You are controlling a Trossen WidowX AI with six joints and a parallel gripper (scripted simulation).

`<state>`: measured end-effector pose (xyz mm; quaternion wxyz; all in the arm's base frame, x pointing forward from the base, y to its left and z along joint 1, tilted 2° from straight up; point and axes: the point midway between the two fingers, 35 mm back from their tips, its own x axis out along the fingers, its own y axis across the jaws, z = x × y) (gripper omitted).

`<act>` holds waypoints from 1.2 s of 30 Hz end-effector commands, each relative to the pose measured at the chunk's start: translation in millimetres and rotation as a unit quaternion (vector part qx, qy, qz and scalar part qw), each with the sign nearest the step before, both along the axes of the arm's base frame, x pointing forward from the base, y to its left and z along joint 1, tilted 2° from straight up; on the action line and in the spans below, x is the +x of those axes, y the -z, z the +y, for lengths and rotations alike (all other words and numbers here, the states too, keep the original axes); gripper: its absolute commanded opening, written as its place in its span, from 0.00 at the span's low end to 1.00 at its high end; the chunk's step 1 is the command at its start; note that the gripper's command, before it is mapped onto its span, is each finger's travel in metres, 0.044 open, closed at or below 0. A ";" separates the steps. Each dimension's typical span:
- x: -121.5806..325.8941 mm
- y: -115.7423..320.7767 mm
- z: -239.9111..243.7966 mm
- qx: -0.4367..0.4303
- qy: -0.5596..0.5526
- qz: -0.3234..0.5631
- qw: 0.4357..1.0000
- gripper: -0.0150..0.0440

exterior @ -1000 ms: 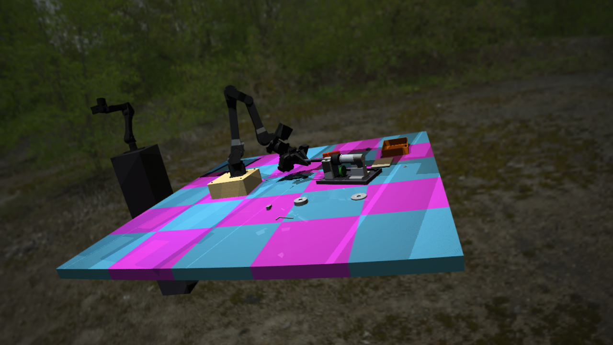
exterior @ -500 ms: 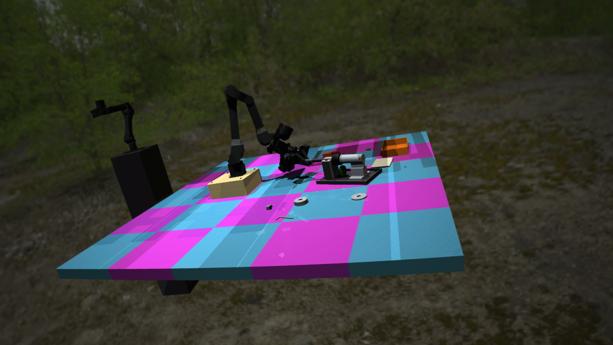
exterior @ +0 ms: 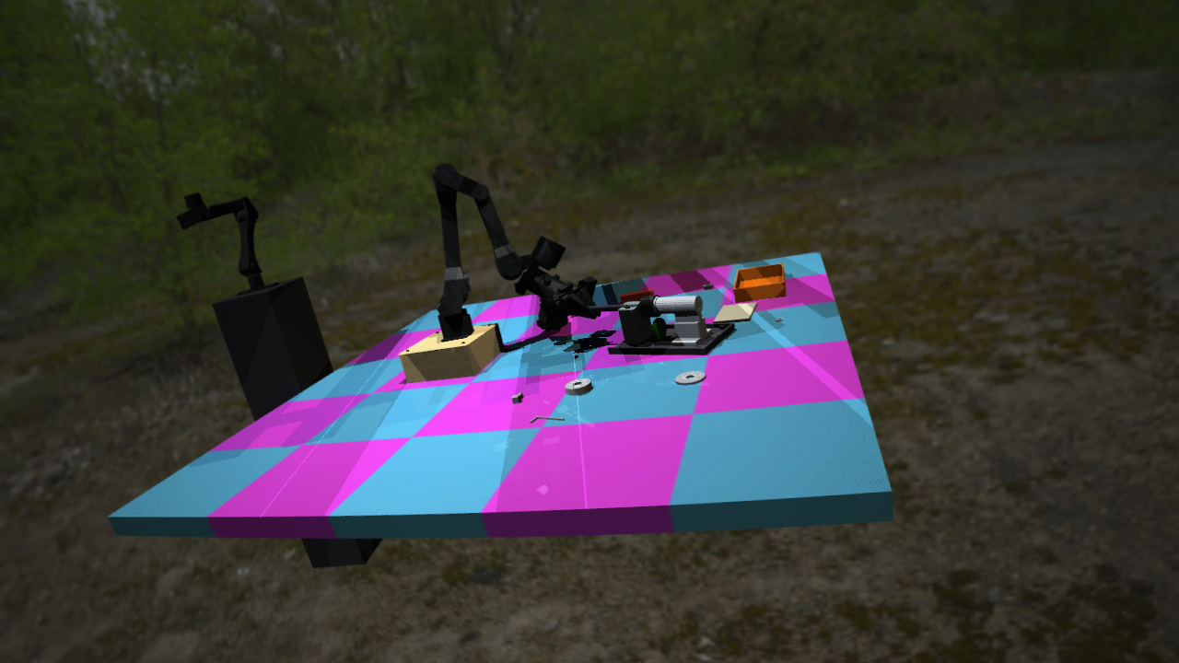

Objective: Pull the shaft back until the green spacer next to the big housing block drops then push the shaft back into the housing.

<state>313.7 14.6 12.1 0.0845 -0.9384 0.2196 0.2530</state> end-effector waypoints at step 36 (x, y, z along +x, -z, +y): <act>6.2 -0.1 -2.9 -0.003 -0.002 0.001 1.000 0.25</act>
